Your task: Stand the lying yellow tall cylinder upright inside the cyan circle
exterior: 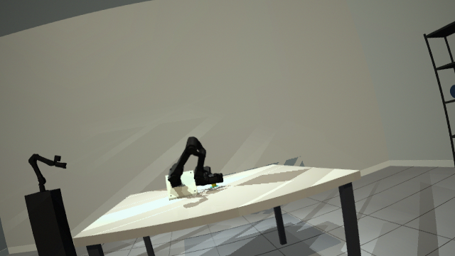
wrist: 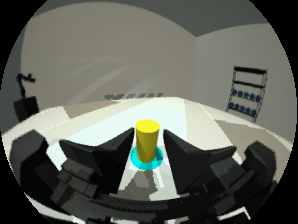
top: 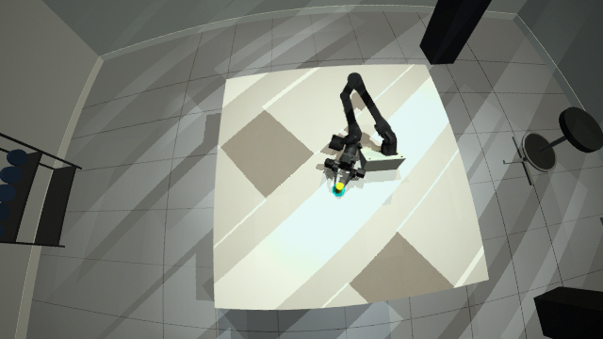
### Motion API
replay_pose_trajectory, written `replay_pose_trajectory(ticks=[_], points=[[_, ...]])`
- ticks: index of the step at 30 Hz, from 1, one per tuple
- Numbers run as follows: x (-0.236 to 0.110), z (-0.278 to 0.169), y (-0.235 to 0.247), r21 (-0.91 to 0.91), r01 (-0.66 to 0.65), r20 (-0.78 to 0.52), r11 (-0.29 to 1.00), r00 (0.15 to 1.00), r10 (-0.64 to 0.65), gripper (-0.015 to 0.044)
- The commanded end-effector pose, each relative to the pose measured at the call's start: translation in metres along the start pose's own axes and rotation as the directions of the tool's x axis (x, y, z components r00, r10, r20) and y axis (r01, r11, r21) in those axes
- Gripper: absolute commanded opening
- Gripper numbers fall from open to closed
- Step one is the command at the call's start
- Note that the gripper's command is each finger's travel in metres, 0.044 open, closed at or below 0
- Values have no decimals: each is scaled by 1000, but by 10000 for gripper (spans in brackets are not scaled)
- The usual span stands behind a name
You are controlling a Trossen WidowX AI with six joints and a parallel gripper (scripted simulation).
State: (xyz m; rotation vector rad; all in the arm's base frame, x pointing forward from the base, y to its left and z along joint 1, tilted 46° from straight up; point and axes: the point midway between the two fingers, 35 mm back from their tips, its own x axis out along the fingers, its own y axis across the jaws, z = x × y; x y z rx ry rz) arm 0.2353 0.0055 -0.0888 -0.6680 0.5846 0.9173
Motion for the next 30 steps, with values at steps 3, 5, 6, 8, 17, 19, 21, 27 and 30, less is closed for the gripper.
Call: replay_pose_trajectory(ticks=[3,5,6,8,17,19,21,27,30], points=[[0,1,0,-5,-1,5,1000,1000,1,341],[0,1,0,-5,-1,5,1000,1000,1,394],[0,1,0,-5,-1,5,1000,1000,1,400],[0,1,0,-5,-1,5,1000,1000,1,400],[0,30,-3,-25,-5,-13,1000,1000,4,400],[0,40,-3,-30,-3,-16,1000,1000,3,400],[-1,50,-3,-35,-1,-17,999,1000,0,400],[-3,79,1,-46,11,-11,999,1000,-12,400],[-4,90,4,-48,18,-4,999,1000,-18,400]])
